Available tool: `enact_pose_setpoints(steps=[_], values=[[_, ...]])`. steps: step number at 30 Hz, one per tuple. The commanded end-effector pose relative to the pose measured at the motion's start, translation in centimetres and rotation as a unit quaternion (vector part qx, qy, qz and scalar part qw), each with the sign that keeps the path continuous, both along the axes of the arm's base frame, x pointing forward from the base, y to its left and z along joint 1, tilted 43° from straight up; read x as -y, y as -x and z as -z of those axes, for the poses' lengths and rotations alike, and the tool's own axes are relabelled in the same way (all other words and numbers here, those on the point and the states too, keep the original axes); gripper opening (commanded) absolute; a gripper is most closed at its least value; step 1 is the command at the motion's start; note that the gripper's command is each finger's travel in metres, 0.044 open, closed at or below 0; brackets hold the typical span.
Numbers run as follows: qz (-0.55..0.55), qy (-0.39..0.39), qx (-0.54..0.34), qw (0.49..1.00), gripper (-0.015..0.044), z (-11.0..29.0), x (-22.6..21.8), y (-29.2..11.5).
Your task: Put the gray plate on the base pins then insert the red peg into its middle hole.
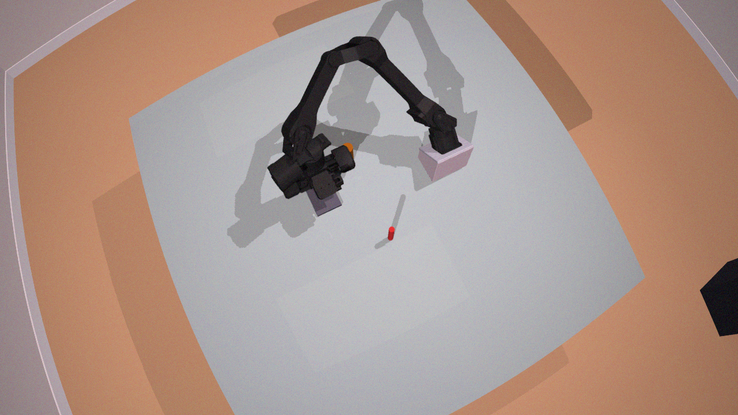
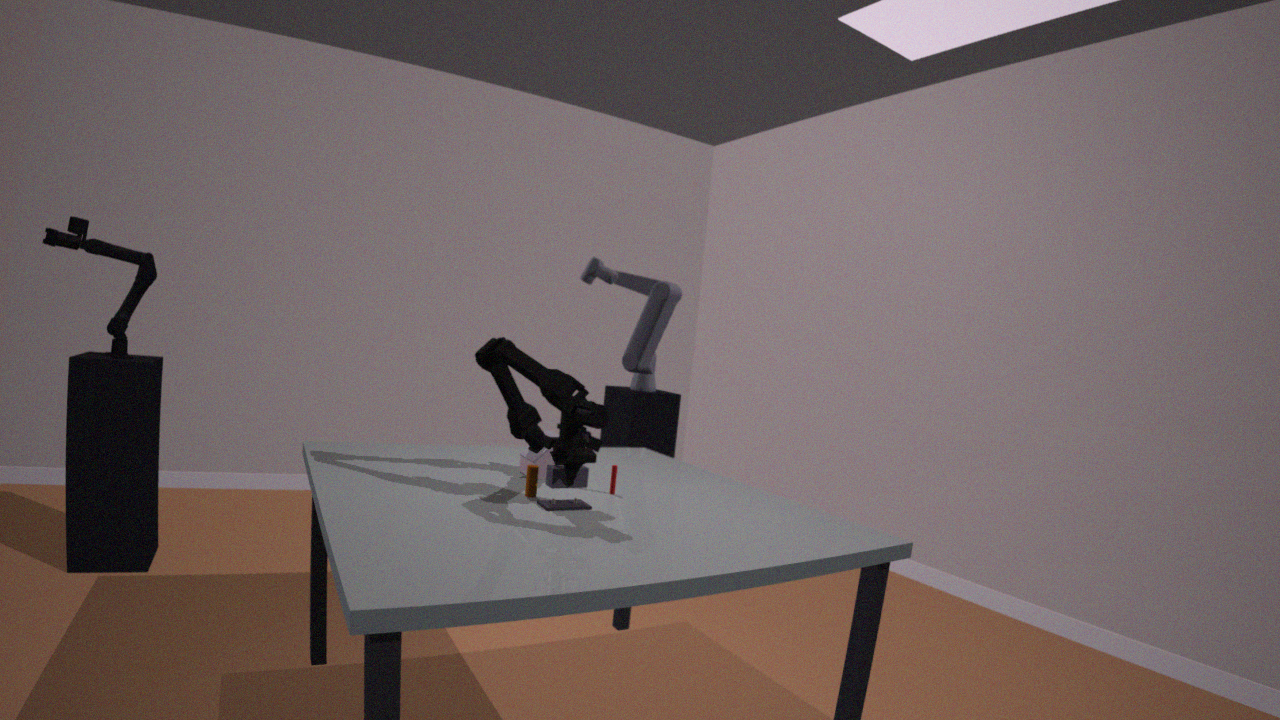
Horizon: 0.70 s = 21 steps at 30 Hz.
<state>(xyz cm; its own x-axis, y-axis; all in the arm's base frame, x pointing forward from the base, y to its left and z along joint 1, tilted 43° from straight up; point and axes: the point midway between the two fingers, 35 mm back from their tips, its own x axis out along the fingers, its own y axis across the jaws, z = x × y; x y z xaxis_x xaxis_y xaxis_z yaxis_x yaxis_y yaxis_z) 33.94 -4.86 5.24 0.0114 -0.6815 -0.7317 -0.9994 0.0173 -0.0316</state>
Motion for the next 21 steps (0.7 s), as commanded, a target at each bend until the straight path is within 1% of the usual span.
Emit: enact_pose_setpoints(steps=[1, 21], values=[[-0.003, 0.002, 0.001, 1.0, 0.0, -0.12, 0.02, -0.06], [-0.003, 0.002, 0.001, 1.0, 0.0, 0.3, 0.52, -0.16]])
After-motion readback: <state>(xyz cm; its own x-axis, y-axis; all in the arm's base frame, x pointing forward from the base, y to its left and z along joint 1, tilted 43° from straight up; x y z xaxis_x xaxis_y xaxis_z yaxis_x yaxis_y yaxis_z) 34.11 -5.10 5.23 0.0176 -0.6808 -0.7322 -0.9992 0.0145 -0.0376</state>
